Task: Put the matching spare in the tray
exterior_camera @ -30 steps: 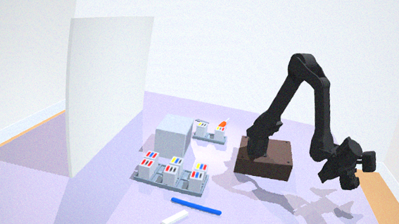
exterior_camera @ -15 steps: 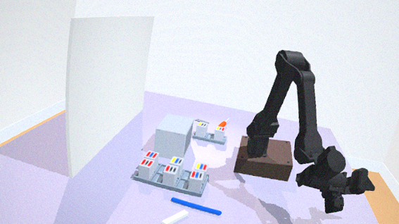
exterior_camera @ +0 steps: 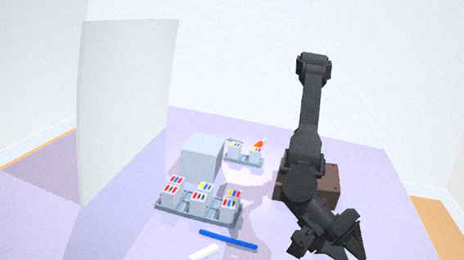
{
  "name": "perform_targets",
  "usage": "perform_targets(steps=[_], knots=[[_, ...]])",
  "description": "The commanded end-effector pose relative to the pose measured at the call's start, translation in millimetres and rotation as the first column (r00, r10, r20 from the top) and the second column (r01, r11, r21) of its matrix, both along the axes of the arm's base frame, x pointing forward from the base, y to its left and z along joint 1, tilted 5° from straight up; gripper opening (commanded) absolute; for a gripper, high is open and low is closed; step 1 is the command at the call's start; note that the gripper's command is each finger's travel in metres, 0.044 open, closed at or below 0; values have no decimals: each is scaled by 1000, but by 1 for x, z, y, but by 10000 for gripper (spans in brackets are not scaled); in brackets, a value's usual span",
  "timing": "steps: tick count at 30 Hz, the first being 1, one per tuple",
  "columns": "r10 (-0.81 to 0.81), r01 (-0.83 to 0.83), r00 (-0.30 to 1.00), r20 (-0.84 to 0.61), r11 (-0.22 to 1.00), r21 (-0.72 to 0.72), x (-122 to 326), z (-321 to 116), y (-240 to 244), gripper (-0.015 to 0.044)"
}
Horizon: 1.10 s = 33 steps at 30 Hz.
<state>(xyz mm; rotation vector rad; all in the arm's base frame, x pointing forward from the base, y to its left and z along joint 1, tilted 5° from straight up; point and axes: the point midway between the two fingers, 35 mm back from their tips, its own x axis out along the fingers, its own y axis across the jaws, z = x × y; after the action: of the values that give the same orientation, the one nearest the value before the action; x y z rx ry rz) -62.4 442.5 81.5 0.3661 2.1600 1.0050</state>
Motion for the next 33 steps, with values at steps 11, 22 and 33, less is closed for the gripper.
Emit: perform_targets(steps=[11, 22, 33], knots=[[-321, 326, 866, 384, 944, 56, 234, 26, -22, 440], [-368, 472, 685, 629, 882, 2, 374, 50, -131, 440], [-262, 576, 572, 777, 803, -153, 446, 82, -289, 440]])
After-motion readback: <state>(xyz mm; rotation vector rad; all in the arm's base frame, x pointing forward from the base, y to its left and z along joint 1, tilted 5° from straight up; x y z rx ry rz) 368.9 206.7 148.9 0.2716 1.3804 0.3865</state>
